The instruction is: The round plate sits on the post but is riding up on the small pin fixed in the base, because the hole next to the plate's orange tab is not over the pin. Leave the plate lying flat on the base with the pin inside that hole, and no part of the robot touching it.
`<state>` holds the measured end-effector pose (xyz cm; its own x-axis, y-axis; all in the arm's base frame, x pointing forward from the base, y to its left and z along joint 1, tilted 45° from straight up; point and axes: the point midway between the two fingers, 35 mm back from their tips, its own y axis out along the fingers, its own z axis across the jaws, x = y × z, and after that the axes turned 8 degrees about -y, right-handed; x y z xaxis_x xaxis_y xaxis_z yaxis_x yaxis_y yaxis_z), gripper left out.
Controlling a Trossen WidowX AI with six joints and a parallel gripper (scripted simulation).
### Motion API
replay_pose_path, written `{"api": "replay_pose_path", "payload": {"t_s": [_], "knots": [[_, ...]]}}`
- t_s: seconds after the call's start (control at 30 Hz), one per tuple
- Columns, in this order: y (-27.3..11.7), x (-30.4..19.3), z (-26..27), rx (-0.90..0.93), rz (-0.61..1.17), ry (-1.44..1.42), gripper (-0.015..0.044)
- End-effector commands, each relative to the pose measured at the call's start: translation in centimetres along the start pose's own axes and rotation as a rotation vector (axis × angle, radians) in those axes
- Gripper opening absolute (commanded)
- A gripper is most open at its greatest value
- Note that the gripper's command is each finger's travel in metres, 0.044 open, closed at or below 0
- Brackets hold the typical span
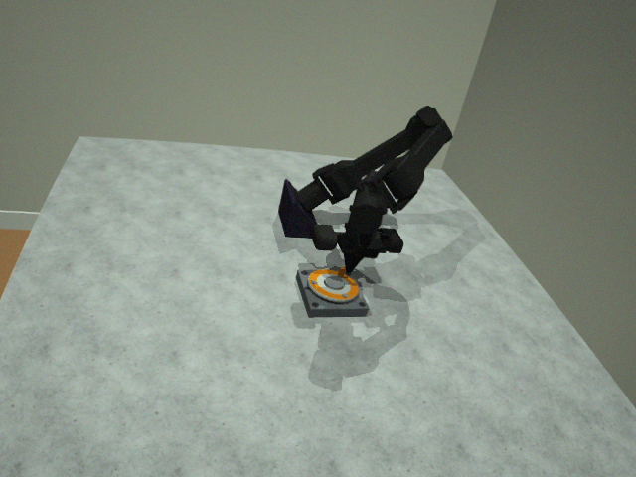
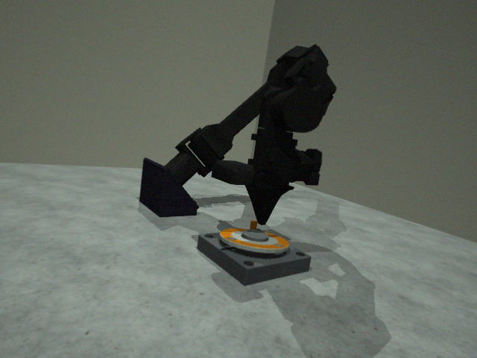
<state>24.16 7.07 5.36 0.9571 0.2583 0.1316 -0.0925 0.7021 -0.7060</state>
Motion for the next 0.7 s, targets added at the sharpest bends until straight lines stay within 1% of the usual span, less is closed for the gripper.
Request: {"api": "replay_pose_path", "payload": {"t_s": [0.0,0.67], "knots": [[0.31,-0.84,-0.25,-0.002,0.020,0.008,0.0000],[0.29,-1.67,-1.24,-0.002,0.020,0.008,0.0000]]}}
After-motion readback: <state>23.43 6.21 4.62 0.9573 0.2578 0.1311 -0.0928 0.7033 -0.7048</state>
